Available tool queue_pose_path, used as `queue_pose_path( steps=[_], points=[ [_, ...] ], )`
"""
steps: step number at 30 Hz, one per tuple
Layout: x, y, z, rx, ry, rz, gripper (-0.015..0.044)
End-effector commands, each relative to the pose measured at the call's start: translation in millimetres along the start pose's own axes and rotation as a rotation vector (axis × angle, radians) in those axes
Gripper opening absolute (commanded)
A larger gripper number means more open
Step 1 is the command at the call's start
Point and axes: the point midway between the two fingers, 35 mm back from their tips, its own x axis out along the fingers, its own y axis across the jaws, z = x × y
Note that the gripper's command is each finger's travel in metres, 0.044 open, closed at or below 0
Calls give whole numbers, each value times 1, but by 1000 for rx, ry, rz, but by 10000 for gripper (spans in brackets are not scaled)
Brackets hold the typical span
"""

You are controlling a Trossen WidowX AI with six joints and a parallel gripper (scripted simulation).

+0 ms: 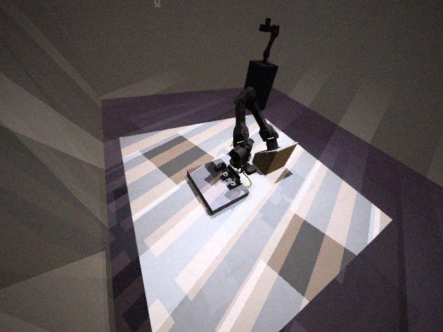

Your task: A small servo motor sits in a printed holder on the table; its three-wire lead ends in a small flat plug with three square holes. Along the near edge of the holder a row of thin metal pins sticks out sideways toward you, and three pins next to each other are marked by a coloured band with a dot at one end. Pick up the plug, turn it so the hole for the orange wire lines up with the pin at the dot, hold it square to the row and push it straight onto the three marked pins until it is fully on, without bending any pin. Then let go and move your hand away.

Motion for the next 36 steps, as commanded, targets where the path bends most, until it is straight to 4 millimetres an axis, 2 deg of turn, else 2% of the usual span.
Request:
queue_pose_path(
  steps=[1, 3, 7, 9, 36],
  points=[
    [-2, 0, 0, -5, -2, -4, 236],
    [-13, 0, 1, -5, -2, -2, 289],
    [-52, 1, 0, -5, -2, 0, 394],
    [-60, 0, 0, -5, -1, -1, 440],
    [-60, 0, 0, -5, -1, -1, 440]
  ],
)
